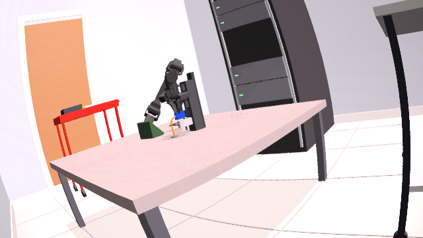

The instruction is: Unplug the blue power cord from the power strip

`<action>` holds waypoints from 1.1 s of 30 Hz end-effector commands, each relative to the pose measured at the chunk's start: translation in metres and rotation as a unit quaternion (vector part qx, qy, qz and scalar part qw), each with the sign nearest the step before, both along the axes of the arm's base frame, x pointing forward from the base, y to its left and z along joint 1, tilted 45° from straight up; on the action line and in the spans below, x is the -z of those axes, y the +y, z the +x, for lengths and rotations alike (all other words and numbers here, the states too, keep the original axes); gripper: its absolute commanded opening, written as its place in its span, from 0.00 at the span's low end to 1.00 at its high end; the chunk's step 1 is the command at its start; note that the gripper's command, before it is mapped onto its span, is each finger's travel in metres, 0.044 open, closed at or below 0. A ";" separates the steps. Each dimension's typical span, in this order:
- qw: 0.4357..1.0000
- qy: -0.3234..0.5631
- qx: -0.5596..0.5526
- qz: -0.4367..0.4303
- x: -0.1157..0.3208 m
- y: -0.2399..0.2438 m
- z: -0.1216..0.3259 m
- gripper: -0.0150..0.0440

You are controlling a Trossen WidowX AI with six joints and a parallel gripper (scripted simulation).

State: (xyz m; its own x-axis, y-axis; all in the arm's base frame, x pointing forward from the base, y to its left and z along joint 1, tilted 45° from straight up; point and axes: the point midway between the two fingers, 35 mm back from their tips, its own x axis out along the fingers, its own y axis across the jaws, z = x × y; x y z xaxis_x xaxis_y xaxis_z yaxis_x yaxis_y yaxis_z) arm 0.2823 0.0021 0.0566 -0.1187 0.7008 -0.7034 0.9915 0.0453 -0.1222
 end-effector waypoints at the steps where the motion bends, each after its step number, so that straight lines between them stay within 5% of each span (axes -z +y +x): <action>1: 1.000 0.001 0.001 -0.006 0.008 -0.010 0.001 0.25; 22: 1.000 0.000 0.003 -0.007 0.031 -0.037 -0.002 0.25; 33: 1.000 0.000 0.003 -0.005 0.026 -0.032 -0.002 0.74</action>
